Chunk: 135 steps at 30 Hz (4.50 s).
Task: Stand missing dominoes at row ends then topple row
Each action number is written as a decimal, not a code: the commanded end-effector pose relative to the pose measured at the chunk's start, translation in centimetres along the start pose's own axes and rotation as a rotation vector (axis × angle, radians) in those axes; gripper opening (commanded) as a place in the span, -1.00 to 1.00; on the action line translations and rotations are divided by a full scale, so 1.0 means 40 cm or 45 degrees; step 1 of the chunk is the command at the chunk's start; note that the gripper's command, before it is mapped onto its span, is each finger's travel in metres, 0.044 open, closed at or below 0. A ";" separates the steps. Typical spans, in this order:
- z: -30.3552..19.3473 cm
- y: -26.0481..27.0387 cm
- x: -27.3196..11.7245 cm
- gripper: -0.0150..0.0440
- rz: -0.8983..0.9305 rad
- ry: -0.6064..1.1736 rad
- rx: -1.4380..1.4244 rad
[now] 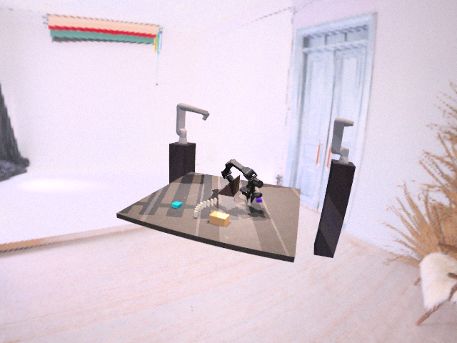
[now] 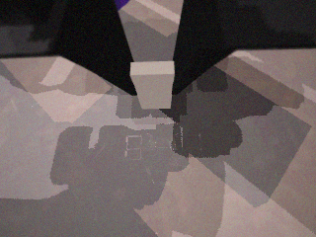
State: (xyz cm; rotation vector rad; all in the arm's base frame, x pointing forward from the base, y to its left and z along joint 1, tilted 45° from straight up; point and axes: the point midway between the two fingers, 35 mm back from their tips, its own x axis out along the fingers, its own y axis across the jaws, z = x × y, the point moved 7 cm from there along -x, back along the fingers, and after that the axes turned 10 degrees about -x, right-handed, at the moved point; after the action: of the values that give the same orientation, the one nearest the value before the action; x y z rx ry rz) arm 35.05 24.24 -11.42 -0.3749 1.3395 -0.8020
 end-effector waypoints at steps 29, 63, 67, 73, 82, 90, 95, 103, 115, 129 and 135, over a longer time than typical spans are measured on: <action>0.076 -0.583 -0.206 -0.13 0.021 -0.011 -0.027; 0.043 -0.718 0.153 -0.13 -0.011 -0.022 -0.036; 0.043 -0.718 0.153 -0.13 -0.011 -0.022 -0.036; 0.043 -0.718 0.153 -0.13 -0.011 -0.022 -0.036; 0.043 -0.718 0.153 0.58 -0.011 -0.022 -0.036; 0.044 -0.716 0.145 1.00 -0.009 -0.022 -0.036; 0.054 -0.700 -0.057 1.00 0.016 -0.026 -0.027; 0.038 -0.713 -0.174 1.00 -0.001 -0.017 -0.030; -0.008 -0.705 -0.084 0.02 -0.011 -0.015 -1.153; -0.052 -0.706 -0.016 -0.49 -0.020 -0.009 -2.038; -0.052 -0.706 -0.016 -0.49 -0.020 -0.009 -2.038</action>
State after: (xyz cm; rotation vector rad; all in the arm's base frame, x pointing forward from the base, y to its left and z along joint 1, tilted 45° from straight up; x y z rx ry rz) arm 24.76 5.91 7.42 -1.5678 1.7311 0.4220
